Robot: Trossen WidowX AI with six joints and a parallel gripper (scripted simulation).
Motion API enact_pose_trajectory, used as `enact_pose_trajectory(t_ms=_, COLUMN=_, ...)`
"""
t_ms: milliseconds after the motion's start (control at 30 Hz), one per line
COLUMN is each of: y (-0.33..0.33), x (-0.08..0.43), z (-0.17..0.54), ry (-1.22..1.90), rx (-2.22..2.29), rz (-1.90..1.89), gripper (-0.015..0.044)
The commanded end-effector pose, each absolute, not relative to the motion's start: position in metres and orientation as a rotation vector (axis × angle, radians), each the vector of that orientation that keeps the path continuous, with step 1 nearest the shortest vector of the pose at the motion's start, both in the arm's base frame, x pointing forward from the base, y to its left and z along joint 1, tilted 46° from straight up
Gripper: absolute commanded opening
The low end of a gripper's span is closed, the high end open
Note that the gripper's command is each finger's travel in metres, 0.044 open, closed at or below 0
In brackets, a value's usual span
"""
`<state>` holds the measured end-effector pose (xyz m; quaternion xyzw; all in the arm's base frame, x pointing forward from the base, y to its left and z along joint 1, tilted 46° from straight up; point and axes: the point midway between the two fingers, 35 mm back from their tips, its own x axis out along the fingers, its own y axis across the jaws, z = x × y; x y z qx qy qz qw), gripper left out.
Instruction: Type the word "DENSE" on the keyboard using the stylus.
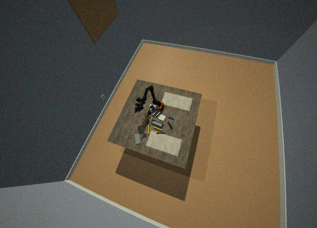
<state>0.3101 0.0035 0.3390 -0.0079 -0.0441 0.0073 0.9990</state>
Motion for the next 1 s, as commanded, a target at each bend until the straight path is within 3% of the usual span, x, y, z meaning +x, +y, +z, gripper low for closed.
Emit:
enact_pose_trajectory(t_ms=0, y=0.004, x=0.311, z=0.338, ry=-0.083, rx=-0.013, rz=0.015, gripper=0.0414)
enact_pose_trajectory(t_ms=167, y=0.014, x=0.339, z=0.304, ry=0.093, rx=0.07, rz=0.014, gripper=0.0282)
enact_pose_trajectory(t_ms=533, y=0.057, x=0.395, z=0.158, ry=0.74, rx=0.14, rz=-0.141, gripper=0.0)
enact_pose_trajectory(t_ms=967, y=0.094, x=0.368, z=-0.001, ry=1.295, rx=-0.184, rz=-0.48, gripper=0.0)
